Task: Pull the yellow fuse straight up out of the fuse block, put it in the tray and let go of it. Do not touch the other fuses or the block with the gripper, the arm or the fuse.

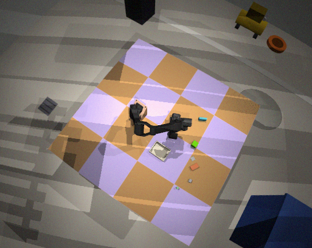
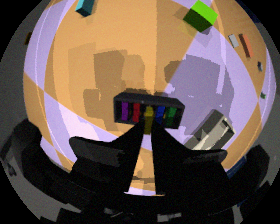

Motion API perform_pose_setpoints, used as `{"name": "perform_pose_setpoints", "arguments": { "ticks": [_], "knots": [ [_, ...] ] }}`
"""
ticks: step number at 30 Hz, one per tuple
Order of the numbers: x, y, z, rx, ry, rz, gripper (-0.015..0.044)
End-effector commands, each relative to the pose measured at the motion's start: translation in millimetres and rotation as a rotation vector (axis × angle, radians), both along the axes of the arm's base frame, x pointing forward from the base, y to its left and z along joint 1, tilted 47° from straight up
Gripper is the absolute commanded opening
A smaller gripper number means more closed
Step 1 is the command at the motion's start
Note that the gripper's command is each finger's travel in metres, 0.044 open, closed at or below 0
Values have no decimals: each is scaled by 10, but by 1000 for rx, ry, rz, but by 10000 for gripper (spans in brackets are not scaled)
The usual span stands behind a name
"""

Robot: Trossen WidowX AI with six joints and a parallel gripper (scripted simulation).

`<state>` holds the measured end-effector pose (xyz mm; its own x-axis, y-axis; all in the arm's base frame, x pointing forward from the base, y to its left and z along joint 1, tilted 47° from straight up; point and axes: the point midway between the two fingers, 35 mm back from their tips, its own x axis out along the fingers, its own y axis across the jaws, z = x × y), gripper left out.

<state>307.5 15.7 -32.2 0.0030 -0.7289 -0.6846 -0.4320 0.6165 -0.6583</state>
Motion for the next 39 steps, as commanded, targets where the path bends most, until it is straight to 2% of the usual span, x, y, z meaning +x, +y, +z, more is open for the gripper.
{"name": "perform_pose_setpoints", "arguments": {
  "ticks": [1,31,39],
  "knots": [
    [-3,22,11,3,-3,-4,0],
    [-7,236,214,3,-2,-3,0],
    [138,-88,585,16,-1,1,0]
  ]
}}
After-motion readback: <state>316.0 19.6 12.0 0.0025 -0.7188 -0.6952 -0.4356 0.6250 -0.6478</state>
